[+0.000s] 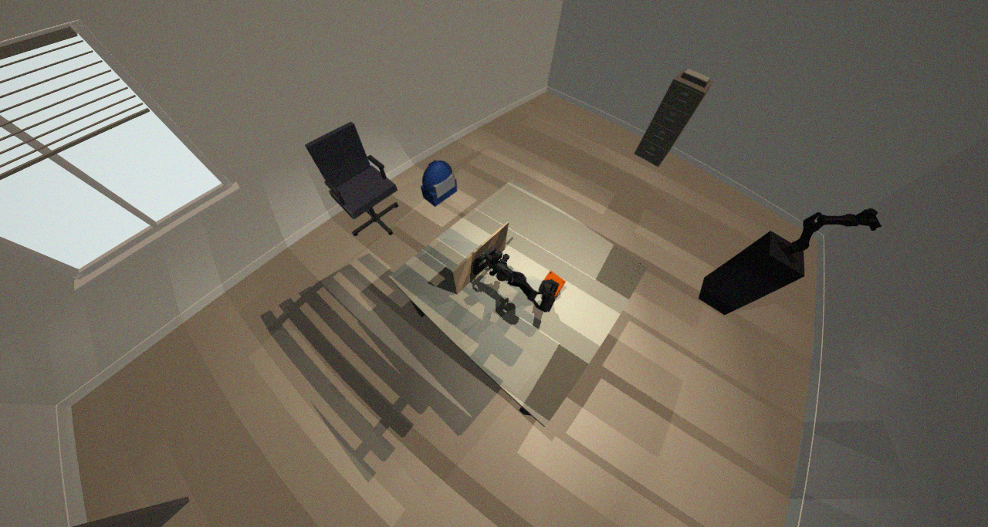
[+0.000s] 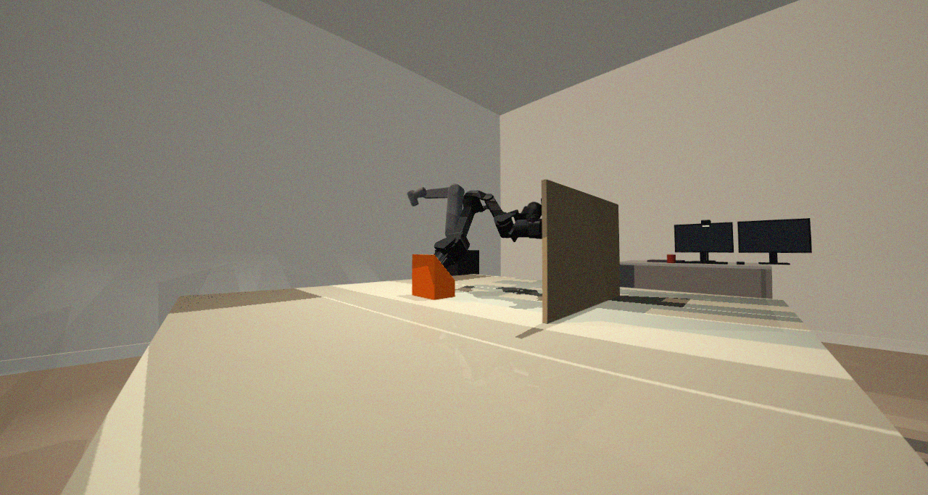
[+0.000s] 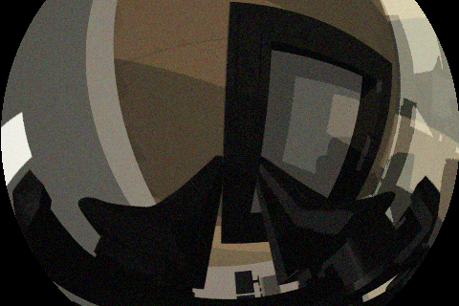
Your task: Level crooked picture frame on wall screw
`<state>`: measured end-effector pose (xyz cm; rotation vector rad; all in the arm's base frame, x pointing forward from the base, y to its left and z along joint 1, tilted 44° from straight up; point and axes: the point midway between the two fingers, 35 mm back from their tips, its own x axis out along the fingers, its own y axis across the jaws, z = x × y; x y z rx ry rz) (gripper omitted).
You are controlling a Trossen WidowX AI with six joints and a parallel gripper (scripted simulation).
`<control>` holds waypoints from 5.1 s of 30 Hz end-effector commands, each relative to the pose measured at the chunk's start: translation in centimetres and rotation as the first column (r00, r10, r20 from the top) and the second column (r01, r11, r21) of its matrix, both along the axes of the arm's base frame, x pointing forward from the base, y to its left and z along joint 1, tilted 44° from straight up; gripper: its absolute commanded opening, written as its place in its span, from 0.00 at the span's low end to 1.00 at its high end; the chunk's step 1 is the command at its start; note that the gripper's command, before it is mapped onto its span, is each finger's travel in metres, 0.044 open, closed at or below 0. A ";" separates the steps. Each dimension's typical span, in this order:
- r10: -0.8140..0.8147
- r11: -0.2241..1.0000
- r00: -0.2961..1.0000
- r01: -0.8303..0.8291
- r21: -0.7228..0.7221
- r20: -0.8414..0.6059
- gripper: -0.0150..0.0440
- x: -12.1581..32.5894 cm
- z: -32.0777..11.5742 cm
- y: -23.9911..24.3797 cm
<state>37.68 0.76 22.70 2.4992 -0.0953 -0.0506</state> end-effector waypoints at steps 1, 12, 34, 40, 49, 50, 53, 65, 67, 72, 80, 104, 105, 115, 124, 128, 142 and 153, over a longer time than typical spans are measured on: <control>-0.010 1.000 1.000 0.010 -0.003 0.018 0.25 -0.1 0.6 -0.3; -0.010 1.000 1.000 0.010 -0.003 0.018 0.25 -0.1 0.6 -0.2; -0.010 1.000 1.000 0.010 -0.003 0.018 0.25 -0.1 0.6 -0.2; -0.010 1.000 1.000 0.010 -0.003 0.018 0.25 -0.1 0.6 -0.2; -0.010 1.000 1.000 0.010 -0.003 0.018 0.25 -0.1 0.6 -0.2; -0.010 1.000 1.000 0.010 -0.003 0.018 0.25 -0.1 0.6 -0.2; -0.010 1.000 1.000 0.010 -0.003 0.018 0.25 -0.1 0.7 -0.2; -0.010 1.000 1.000 0.010 -0.003 0.018 0.25 -0.1 0.8 -0.1; -0.010 1.000 1.000 0.010 -0.003 0.018 0.25 -0.1 0.8 -0.2; -0.010 1.000 1.000 0.010 -0.003 0.018 0.25 -0.1 0.9 -0.1; -0.010 1.000 1.000 0.010 -0.003 0.019 0.25 -0.1 1.2 0.0; -0.010 1.000 1.000 0.010 -0.003 0.019 0.25 -0.1 1.2 0.1; -0.010 1.000 1.000 0.010 -0.003 0.019 0.25 -0.1 1.2 0.2; -0.010 1.000 1.000 0.010 -0.003 0.019 0.25 0.0 1.0 0.4; -0.010 1.000 1.000 0.010 -0.002 0.019 0.25 0.0 0.8 0.7; -0.010 1.000 1.000 0.010 -0.002 0.019 0.25 0.0 0.8 0.8; 0.003 1.000 1.000 -0.003 0.001 0.015 0.25 0.0 0.7 1.0; 0.002 1.000 1.000 -0.002 -0.016 0.013 0.25 0.0 0.6 1.1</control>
